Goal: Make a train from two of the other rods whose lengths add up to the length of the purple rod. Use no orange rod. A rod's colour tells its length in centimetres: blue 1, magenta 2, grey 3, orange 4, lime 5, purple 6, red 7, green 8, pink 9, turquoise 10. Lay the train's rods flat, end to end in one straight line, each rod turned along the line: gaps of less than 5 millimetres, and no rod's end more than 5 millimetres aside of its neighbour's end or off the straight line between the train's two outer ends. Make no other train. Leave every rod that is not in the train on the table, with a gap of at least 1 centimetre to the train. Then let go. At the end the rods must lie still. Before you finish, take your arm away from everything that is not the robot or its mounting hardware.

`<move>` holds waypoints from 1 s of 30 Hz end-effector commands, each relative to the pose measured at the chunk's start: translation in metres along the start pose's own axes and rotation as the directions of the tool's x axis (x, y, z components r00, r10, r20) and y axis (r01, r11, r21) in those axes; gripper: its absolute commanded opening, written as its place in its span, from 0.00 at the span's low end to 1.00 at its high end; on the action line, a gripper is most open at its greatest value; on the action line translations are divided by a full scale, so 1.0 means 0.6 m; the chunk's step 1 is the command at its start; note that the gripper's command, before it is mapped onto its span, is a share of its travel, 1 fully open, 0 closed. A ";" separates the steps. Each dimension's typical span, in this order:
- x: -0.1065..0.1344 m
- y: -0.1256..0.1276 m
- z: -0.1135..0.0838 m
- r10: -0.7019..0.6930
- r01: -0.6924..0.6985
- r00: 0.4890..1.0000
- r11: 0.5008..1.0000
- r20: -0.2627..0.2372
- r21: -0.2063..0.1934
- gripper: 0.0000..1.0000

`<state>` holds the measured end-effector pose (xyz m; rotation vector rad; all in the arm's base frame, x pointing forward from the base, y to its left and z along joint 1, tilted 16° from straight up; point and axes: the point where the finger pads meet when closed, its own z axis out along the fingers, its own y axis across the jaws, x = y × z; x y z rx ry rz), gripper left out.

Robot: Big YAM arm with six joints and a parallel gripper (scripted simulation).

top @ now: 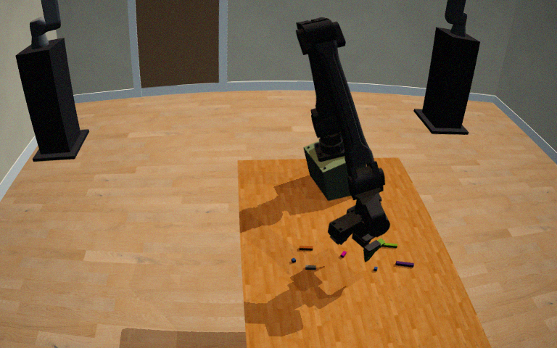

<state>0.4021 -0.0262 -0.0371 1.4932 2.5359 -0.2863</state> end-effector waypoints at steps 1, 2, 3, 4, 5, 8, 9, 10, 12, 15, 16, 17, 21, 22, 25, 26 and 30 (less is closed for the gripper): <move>-0.006 0.044 -0.017 -0.166 0.167 0.986 0.986 0.019 -0.031 1.00; -0.006 0.044 -0.017 -0.166 0.167 0.986 0.986 0.019 -0.031 1.00; -0.010 0.041 -0.015 -0.159 0.160 0.987 0.987 0.018 -0.029 1.00; 0.000 0.047 -0.017 -0.240 0.241 0.970 0.970 0.021 -0.029 1.00; 0.000 0.047 -0.017 -0.240 0.241 0.970 0.970 0.021 -0.029 1.00; 0.007 0.050 -0.017 -0.316 0.317 0.948 0.948 0.022 -0.028 1.00; 0.007 0.050 -0.017 -0.316 0.317 0.948 0.948 0.022 -0.028 1.00; 0.007 0.050 -0.017 -0.316 0.317 0.948 0.948 0.022 -0.028 1.00; 0.014 0.053 -0.017 -0.393 0.394 0.919 0.919 0.024 -0.027 1.00; 0.003 0.047 -0.013 -0.377 0.378 0.926 0.926 0.021 -0.023 1.00; 0.003 0.047 -0.013 -0.377 0.378 0.926 0.926 0.021 -0.023 1.00; 0.003 0.047 -0.013 -0.377 0.378 0.926 0.926 0.021 -0.023 1.00; 0.018 0.055 -0.016 -0.466 0.467 0.884 0.884 0.024 -0.024 1.00; 0.029 0.060 -0.017 -0.547 0.547 0.837 0.837 0.027 -0.023 1.00; 0.021 0.056 -0.015 -0.537 0.537 0.844 0.843 0.024 -0.021 1.00; 0.036 0.064 -0.017 -0.621 0.621 0.784 0.783 0.028 -0.021 1.00; 0.044 0.067 -0.017 -0.691 0.692 0.722 0.722 0.029 -0.019 1.00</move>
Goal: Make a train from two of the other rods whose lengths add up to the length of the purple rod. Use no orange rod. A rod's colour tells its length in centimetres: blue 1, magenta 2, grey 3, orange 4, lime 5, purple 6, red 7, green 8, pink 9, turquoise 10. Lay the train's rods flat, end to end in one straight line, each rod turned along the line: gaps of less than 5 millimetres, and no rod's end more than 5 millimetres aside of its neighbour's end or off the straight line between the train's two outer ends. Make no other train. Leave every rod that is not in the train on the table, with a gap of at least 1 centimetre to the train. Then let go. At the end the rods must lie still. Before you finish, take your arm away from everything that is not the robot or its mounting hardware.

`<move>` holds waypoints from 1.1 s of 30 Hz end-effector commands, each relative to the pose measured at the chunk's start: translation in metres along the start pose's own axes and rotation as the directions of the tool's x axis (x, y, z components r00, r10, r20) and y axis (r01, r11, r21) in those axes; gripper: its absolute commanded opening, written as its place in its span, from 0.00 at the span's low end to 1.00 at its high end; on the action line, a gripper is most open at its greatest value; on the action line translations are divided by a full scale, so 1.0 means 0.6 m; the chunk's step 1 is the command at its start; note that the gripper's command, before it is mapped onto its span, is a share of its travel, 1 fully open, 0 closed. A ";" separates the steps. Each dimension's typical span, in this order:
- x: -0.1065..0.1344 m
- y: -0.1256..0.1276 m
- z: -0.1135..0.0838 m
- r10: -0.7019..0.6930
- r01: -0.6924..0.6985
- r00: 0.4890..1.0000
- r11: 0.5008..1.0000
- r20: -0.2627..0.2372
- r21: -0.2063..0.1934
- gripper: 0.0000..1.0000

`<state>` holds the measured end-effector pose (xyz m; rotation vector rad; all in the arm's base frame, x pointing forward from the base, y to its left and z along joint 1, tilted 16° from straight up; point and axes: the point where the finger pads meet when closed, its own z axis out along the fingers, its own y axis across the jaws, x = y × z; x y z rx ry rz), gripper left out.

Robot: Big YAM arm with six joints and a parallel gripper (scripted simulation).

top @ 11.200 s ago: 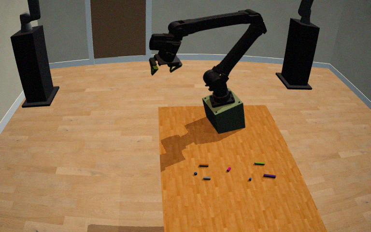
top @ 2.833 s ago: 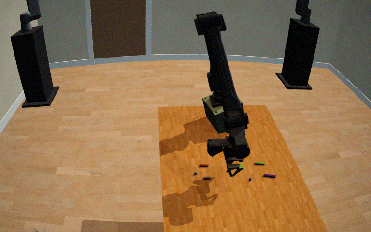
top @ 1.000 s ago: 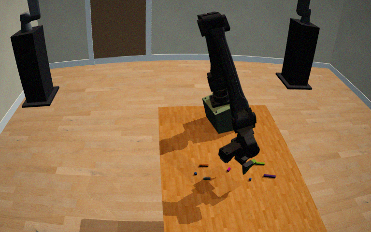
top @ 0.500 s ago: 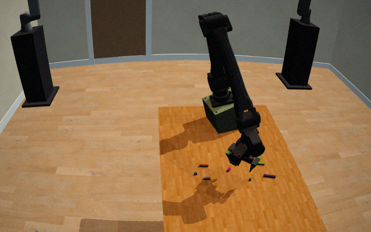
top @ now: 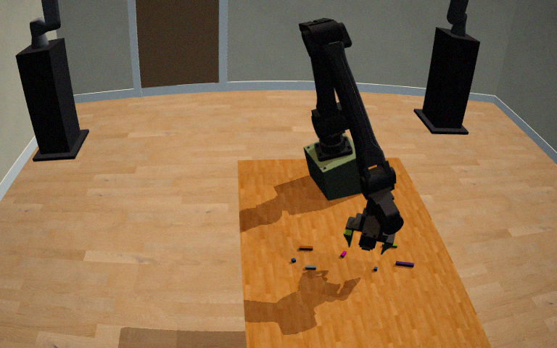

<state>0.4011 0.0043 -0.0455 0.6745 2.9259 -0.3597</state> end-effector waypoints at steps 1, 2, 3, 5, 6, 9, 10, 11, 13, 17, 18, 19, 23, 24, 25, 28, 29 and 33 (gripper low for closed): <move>-0.027 0.034 -0.017 -0.152 0.152 0.988 0.988 0.030 -0.018 1.00; -0.027 0.034 -0.017 -0.152 0.152 0.988 0.988 0.030 -0.018 1.00; -0.027 0.034 -0.017 -0.152 0.152 0.988 0.988 0.030 -0.018 1.00; -0.022 0.041 -0.017 -0.246 0.246 0.969 0.969 0.031 -0.015 1.00; -0.022 0.042 -0.017 -0.245 0.246 0.969 0.969 0.032 -0.015 1.00; -0.018 0.050 -0.017 -0.338 0.339 0.940 0.941 0.035 -0.013 1.00; -0.018 0.050 -0.017 -0.338 0.339 0.940 0.941 0.035 -0.014 1.00; -0.018 0.050 -0.017 -0.338 0.339 0.940 0.941 0.035 -0.014 1.00; -0.021 0.045 -0.016 -0.330 0.331 0.943 0.944 0.032 -0.013 1.00; -0.013 0.057 -0.017 -0.430 0.430 0.902 0.903 0.035 -0.011 1.00; -0.013 0.057 -0.017 -0.430 0.430 0.902 0.903 0.035 -0.011 1.00; -0.016 0.052 -0.016 -0.422 0.423 0.906 0.906 0.033 -0.010 1.00; -0.008 0.065 -0.017 -0.518 0.519 0.855 0.855 0.036 -0.008 1.00; -0.008 0.065 -0.017 -0.518 0.519 0.855 0.855 0.036 -0.008 1.00; -0.008 0.065 -0.017 -0.518 0.519 0.855 0.855 0.036 -0.008 1.00; -0.002 0.072 -0.017 -0.602 0.602 0.798 0.798 0.036 -0.005 1.00; -0.002 0.072 -0.017 -0.602 0.602 0.798 0.798 0.036 -0.005 1.00; 0.004 0.080 -0.017 -0.680 0.681 0.732 0.733 0.036 -0.002 1.00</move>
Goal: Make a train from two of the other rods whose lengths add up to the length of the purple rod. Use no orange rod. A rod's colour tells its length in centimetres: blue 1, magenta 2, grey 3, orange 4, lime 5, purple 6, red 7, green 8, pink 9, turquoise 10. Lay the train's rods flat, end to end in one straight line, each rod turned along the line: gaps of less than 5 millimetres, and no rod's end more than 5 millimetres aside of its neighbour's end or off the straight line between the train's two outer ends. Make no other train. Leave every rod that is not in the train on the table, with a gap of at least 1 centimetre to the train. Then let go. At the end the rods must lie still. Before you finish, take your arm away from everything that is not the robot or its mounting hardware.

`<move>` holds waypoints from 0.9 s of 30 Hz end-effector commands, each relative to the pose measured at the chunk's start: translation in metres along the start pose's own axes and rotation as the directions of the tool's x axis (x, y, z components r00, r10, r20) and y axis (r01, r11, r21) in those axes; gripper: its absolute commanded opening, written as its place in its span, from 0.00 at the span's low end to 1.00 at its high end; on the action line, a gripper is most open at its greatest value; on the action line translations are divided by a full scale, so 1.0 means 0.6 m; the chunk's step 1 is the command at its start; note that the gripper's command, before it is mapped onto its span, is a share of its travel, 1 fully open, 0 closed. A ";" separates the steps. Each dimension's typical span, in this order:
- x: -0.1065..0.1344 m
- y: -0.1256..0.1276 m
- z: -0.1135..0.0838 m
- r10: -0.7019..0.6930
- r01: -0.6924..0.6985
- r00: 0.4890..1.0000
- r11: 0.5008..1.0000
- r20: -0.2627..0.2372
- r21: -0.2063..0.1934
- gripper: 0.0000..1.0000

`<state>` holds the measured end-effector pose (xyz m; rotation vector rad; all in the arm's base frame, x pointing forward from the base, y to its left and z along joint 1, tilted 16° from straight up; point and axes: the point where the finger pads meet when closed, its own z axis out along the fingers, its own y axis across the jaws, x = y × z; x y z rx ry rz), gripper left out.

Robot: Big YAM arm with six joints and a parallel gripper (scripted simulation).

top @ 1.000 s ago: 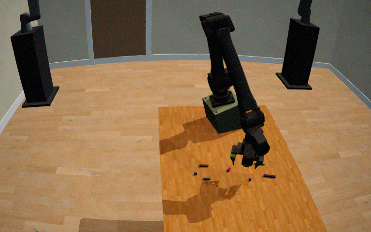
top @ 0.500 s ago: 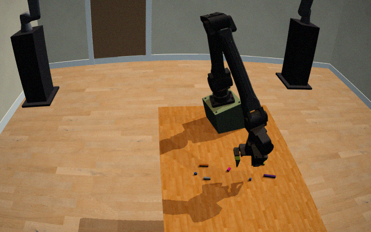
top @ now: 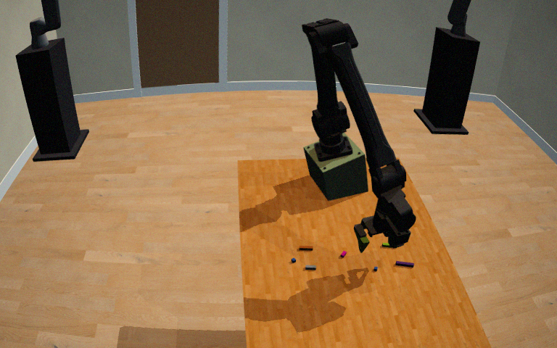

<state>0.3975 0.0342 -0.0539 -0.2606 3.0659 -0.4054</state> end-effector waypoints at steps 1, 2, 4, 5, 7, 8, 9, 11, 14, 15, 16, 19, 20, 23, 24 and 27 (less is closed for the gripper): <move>-0.041 0.015 -0.018 -0.125 0.125 0.991 0.992 0.037 -0.001 1.00; -0.041 0.015 -0.018 -0.125 0.125 0.991 0.992 0.037 -0.001 1.00; -0.041 0.006 -0.015 -0.113 0.113 0.993 0.994 0.033 -0.001 1.00; -0.041 0.006 -0.015 -0.113 0.113 0.993 0.994 0.033 -0.001 1.00; -0.041 0.024 -0.018 -0.226 0.226 0.973 0.974 0.036 0.002 1.00; -0.041 0.024 -0.018 -0.226 0.226 0.973 0.974 0.036 0.002 1.00; -0.041 0.025 -0.018 -0.226 0.226 0.973 0.974 0.036 0.002 1.00; -0.040 0.034 -0.017 -0.324 0.324 0.945 0.946 0.035 0.005 1.00; -0.040 0.028 -0.016 -0.316 0.316 0.948 0.949 0.033 0.005 1.00; -0.040 0.018 -0.013 -0.302 0.302 0.953 0.953 0.029 0.004 1.00; -0.040 0.043 -0.017 -0.419 0.419 0.907 0.908 0.034 0.009 1.00; -0.041 0.043 -0.017 -0.418 0.418 0.908 0.908 0.036 0.009 1.00; -0.040 0.038 -0.016 -0.411 0.411 0.911 0.912 0.034 0.008 1.00; -0.040 0.053 -0.017 -0.508 0.508 0.861 0.861 0.035 0.012 1.00; -0.040 0.053 -0.017 -0.508 0.508 0.861 0.861 0.035 0.012 1.00; -0.040 0.044 -0.015 -0.497 0.497 0.867 0.868 0.032 0.010 1.00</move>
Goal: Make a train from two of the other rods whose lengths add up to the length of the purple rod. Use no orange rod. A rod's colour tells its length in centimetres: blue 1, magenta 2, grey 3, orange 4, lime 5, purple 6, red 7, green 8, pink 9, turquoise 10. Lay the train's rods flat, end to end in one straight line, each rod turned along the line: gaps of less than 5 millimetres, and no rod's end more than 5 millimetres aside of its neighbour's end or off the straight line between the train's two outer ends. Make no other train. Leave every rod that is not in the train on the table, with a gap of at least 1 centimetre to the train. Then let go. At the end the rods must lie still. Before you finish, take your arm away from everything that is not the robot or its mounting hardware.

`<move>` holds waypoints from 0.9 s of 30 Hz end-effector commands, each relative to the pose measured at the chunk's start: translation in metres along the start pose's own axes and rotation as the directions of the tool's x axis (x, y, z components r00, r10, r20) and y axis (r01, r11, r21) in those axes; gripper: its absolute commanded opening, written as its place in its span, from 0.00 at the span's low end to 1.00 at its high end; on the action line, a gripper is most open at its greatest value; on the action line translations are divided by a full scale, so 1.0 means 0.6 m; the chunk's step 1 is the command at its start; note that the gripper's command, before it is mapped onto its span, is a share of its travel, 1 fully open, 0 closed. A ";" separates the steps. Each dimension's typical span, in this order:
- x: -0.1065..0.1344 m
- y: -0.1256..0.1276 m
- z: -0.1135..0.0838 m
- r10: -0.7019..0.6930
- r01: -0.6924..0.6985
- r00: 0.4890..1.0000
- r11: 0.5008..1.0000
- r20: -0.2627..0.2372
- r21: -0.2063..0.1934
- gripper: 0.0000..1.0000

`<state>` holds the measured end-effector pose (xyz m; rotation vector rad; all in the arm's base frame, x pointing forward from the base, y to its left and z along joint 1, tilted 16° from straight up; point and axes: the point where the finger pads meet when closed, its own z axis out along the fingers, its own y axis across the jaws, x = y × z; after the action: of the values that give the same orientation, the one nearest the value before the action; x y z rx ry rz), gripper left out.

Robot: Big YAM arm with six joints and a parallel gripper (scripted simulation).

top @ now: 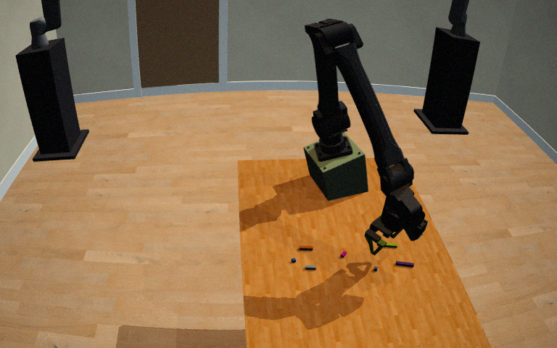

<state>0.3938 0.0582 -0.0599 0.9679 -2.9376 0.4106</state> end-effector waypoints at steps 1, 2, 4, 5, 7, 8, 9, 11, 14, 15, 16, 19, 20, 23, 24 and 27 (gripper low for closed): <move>-0.043 0.001 -0.016 -0.166 0.166 0.986 0.986 0.032 0.014 1.00; -0.043 0.001 -0.016 -0.166 0.166 0.986 0.986 0.032 0.014 1.00; -0.042 -0.003 -0.015 -0.161 0.160 0.987 0.987 0.030 0.013 1.00; -0.037 -0.012 -0.012 -0.146 0.146 0.989 0.989 0.027 0.011 1.00; -0.047 0.009 -0.016 -0.263 0.263 0.964 0.965 0.030 0.016 1.00; -0.047 0.009 -0.016 -0.263 0.263 0.964 0.965 0.030 0.016 1.00; -0.047 0.009 -0.016 -0.263 0.263 0.964 0.965 0.030 0.016 1.00; -0.043 0.002 -0.014 -0.251 0.251 0.968 0.968 0.027 0.014 1.00; -0.050 0.018 -0.016 -0.356 0.356 0.934 0.934 0.028 0.018 1.00; -0.050 0.018 -0.016 -0.356 0.356 0.934 0.934 0.028 0.018 1.00; -0.050 0.018 -0.016 -0.356 0.356 0.934 0.934 0.028 0.018 1.00; -0.052 0.026 -0.016 -0.444 0.443 0.896 0.896 0.025 0.021 1.00; -0.052 0.026 -0.016 -0.444 0.443 0.896 0.896 0.025 0.021 1.00; -0.055 0.034 -0.016 -0.525 0.525 0.850 0.851 0.023 0.023 1.00; -0.056 0.034 -0.016 -0.525 0.525 0.851 0.851 0.024 0.024 1.00; -0.058 0.042 -0.016 -0.601 0.600 0.799 0.800 0.022 0.025 1.00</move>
<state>0.3872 0.0836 -0.0672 1.6531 -2.5376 0.3826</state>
